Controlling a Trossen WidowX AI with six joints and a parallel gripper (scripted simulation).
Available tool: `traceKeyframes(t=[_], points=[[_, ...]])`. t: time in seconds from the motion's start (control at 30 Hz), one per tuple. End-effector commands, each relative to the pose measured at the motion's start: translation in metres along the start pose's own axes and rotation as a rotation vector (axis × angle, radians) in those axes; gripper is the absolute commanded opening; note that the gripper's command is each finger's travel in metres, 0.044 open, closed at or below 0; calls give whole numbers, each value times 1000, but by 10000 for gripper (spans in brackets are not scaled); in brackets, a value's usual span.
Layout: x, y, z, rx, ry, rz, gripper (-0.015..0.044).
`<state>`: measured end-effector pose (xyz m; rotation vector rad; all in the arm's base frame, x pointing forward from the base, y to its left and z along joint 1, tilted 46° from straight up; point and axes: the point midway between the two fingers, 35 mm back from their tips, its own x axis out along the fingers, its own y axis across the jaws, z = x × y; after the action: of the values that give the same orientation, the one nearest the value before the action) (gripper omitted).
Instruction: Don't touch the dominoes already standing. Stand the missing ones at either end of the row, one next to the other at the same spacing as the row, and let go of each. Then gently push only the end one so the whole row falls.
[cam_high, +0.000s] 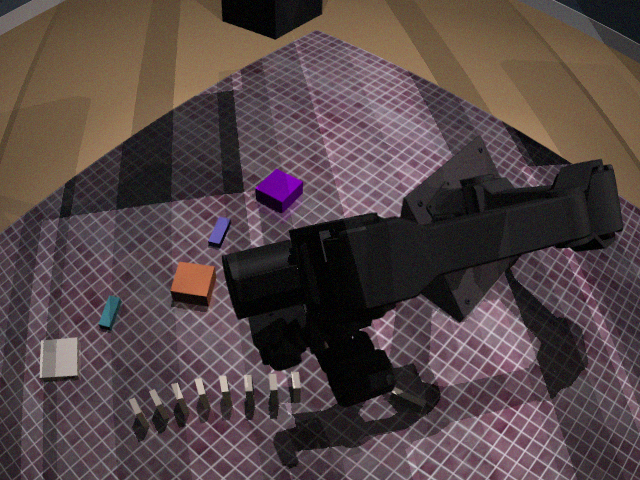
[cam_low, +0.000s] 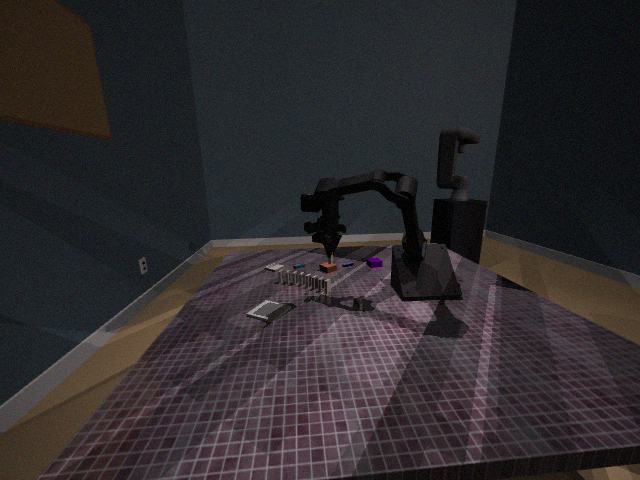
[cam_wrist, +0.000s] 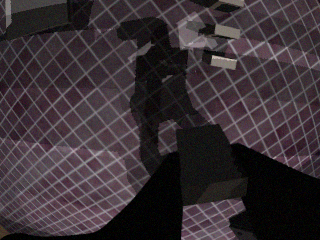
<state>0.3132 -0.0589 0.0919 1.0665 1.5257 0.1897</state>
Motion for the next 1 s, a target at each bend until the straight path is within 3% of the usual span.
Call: traceKeyframes(t=[0.0,0.37,0.97], points=[[3,-32,-7,273,7,4,107],[7,-32,-6,273,7,3,107],[114,-30,-4,273,5,4,107]])
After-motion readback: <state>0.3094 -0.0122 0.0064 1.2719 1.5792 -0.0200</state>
